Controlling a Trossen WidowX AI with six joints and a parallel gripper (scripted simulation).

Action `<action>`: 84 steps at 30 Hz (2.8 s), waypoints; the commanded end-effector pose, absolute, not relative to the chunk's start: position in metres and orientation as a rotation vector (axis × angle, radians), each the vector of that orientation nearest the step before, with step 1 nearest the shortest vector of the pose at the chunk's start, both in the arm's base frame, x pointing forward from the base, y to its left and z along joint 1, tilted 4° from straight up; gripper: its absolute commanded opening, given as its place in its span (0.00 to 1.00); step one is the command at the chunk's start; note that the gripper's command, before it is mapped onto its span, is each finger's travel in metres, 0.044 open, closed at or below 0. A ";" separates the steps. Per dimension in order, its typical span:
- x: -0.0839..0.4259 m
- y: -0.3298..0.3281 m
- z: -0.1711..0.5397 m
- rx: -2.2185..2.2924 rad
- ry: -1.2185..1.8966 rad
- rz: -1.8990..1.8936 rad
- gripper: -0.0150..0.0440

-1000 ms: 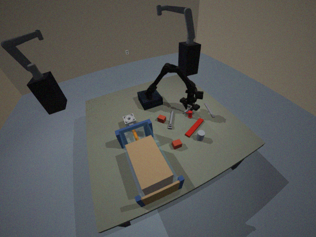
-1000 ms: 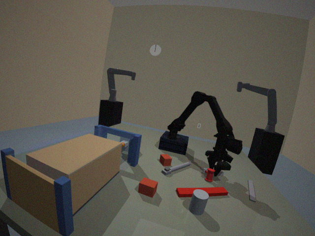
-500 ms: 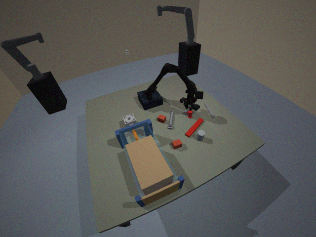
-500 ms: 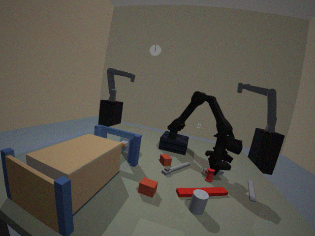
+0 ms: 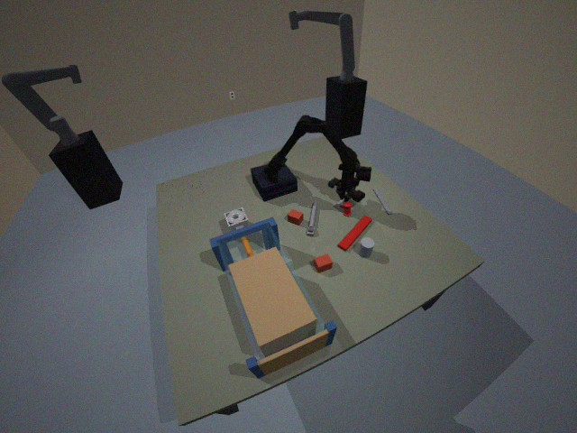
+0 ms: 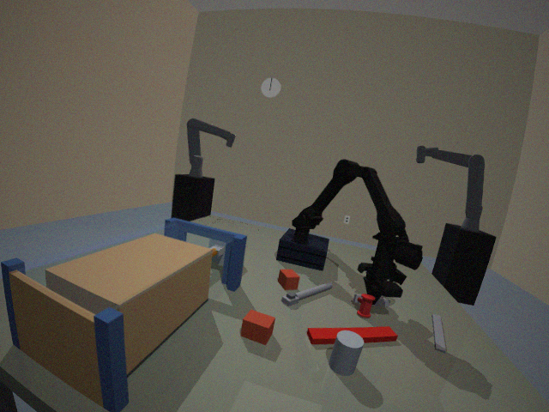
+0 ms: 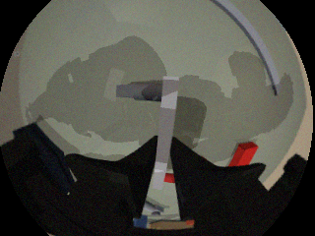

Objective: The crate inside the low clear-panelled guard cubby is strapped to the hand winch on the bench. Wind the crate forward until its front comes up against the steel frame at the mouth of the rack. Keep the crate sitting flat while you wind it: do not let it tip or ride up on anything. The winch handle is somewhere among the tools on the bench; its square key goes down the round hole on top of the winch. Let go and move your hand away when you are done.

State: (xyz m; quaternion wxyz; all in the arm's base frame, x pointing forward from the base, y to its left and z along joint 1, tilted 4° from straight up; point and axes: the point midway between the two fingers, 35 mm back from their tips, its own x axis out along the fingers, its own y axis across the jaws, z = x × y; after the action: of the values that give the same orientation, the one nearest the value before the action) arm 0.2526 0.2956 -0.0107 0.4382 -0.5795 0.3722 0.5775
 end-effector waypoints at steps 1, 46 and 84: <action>0.253 0.296 -0.010 -1.440 0.923 1.435 0.25; 0.278 0.237 0.140 -1.295 1.058 1.285 0.25; 0.322 0.027 0.132 -0.687 1.397 0.691 0.25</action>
State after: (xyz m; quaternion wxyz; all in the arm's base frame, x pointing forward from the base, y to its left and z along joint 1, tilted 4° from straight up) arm 0.3230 0.0434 0.1271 0.6414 -0.3263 0.6118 0.3284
